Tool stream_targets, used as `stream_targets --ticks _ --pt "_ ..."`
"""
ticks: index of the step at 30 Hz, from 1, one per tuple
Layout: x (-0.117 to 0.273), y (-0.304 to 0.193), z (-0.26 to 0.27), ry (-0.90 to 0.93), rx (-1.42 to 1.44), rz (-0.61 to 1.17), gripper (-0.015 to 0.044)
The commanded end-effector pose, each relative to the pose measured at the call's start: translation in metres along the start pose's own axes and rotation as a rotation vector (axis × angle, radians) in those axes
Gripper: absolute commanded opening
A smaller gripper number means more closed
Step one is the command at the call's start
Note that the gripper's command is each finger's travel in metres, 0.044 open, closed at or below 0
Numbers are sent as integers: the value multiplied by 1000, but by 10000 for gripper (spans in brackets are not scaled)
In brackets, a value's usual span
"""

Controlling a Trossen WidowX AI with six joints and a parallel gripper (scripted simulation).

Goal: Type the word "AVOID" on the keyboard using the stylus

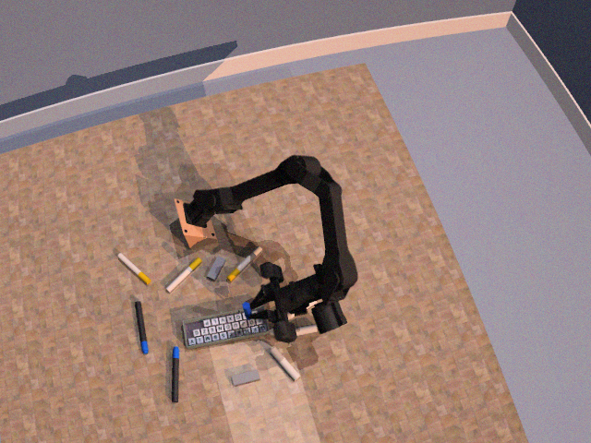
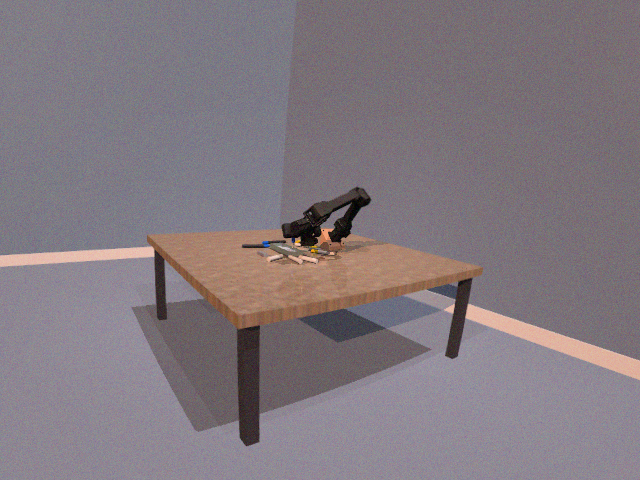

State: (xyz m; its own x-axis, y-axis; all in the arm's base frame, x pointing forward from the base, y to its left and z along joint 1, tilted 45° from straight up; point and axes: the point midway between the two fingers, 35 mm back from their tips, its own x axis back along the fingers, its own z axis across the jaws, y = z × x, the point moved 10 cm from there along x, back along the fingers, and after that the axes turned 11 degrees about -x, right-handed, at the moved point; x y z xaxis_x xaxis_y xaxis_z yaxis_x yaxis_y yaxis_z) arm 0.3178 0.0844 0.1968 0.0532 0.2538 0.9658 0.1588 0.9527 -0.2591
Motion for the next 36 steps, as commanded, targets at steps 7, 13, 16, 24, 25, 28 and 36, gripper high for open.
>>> stream_targets --ticks 7,13,16,24,25,28,36 --pt "-3 4 -1 5 -2 -1 81" --pt "-3 4 -1 5 -2 -1 81" --pt "-3 4 -1 5 -2 -1 81" --pt "-3 5 -1 5 -2 -1 81" --pt "-3 6 0 5 -2 -1 81" --pt "-3 8 0 5 -2 -1 81" --pt "-5 10 0 5 -2 -1 81"
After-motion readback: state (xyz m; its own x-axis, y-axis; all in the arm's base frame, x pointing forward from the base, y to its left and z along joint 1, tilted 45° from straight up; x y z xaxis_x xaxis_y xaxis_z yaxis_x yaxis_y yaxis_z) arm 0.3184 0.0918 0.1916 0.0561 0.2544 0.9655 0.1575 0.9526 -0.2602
